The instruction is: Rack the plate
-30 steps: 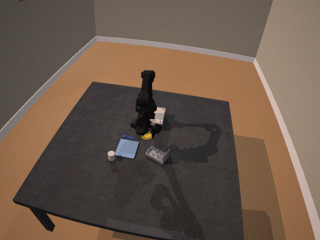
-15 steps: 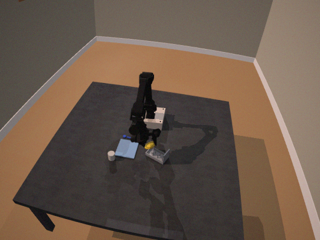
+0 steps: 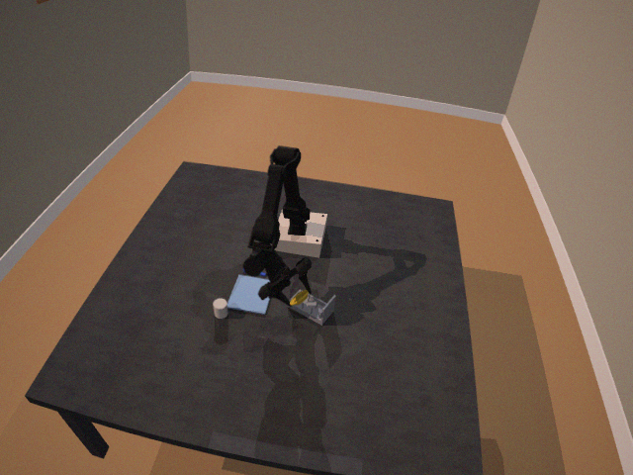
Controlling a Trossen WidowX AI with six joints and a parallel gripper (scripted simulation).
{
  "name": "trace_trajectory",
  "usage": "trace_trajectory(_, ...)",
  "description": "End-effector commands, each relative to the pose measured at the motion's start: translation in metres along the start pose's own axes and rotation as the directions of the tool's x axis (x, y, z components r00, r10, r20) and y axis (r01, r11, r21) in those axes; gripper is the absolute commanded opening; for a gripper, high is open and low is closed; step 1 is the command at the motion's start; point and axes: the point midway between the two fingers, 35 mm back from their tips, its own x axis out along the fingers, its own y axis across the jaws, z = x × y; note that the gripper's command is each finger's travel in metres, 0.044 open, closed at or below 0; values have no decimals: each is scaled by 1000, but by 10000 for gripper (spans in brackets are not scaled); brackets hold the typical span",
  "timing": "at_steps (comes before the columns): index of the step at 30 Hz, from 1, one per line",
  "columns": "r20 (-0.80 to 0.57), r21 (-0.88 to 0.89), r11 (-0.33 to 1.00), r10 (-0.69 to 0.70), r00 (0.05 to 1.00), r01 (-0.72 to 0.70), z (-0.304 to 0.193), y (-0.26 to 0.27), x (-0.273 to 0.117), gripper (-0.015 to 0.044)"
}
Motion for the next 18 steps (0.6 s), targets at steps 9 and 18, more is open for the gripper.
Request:
trace_trajectory(9, 161, -265, 955, 181, 970, -134, -12, -6, 6, 0)
trace_trajectory(18, 275, -485, 862, 312, 909, -149, -24, -5, 1, 0)
